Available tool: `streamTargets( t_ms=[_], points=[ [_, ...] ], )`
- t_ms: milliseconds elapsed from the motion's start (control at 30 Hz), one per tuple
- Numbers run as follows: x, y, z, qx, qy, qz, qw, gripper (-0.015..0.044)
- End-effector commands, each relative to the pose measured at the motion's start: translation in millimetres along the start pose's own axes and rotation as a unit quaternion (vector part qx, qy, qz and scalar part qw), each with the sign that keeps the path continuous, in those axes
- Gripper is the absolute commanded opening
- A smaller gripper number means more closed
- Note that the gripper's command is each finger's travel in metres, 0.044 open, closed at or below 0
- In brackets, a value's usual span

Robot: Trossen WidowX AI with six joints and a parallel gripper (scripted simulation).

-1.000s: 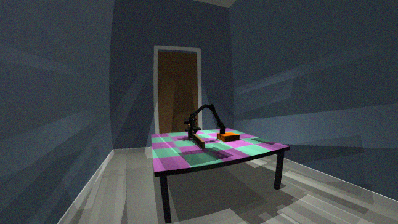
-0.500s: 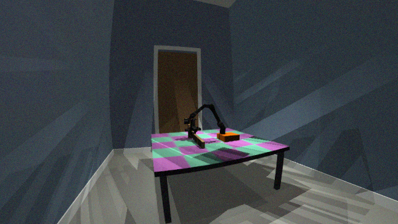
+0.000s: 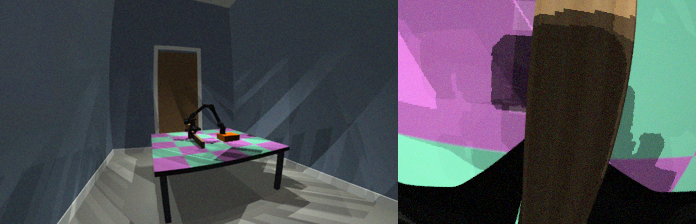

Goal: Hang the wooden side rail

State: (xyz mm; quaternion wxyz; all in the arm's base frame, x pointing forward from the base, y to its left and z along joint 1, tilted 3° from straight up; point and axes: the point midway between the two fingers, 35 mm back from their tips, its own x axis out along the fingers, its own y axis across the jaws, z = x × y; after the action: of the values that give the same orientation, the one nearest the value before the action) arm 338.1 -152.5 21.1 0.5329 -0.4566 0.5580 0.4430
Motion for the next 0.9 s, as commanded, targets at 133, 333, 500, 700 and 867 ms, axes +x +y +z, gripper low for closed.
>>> streamTargets(
  t_ms=[133, 333, 500, 700, 867],
  points=[
    [-2.9, -3.1, -2.3, -0.001, 0.003, -0.005, 1.000, 0.0000],
    [-2.6, -2.8, -3.0, -0.001, 0.003, -0.005, 1.000, 0.0000],
    [-2.3, -2.9, -3.5, -0.001, 0.003, -0.005, 1.000, 0.0000],
    [-2.2, -2.8, -4.2, -0.001, 0.003, -0.005, 1.000, 0.0000],
    [-2.2, -2.7, -4.7, -0.001, 0.003, -0.005, 1.000, 0.0000]
  ],
)
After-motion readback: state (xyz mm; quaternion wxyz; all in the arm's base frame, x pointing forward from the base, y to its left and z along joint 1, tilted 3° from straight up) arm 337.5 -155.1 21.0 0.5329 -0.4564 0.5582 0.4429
